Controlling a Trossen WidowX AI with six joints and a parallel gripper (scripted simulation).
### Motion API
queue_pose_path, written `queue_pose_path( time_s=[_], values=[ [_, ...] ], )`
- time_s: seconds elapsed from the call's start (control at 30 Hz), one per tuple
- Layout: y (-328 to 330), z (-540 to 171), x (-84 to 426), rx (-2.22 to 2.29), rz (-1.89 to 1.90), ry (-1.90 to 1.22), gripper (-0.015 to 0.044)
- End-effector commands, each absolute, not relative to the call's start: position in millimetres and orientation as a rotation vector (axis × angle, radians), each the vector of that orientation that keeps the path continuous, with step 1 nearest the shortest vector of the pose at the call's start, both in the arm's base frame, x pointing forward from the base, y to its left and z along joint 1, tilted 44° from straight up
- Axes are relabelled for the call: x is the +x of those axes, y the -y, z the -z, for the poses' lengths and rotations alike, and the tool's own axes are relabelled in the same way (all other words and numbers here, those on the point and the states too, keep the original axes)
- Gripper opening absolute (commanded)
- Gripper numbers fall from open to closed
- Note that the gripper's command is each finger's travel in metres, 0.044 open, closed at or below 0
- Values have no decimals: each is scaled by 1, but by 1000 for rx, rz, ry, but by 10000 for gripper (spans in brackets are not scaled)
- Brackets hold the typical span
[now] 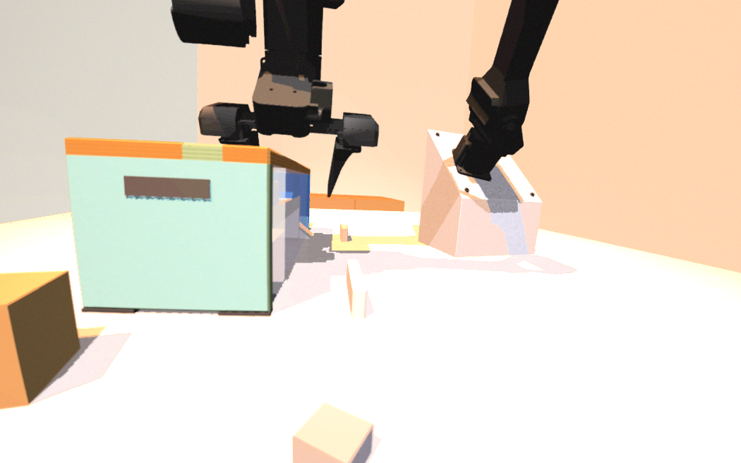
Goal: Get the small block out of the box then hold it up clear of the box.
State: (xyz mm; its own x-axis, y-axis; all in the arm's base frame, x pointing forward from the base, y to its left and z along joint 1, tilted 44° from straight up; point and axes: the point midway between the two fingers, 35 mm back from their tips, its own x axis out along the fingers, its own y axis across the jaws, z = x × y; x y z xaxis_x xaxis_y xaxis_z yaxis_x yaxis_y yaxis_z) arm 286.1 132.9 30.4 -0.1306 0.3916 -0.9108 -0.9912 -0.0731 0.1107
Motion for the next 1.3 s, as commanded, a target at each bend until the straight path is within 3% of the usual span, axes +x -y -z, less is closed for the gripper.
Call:
queue_pose_path(
  time_s=[0.0,1.27],
  values=[
    [-133,-30,286,-875,-1500,-963,400],
    [-65,34,282,-877,-1500,-968,400]
  ],
)
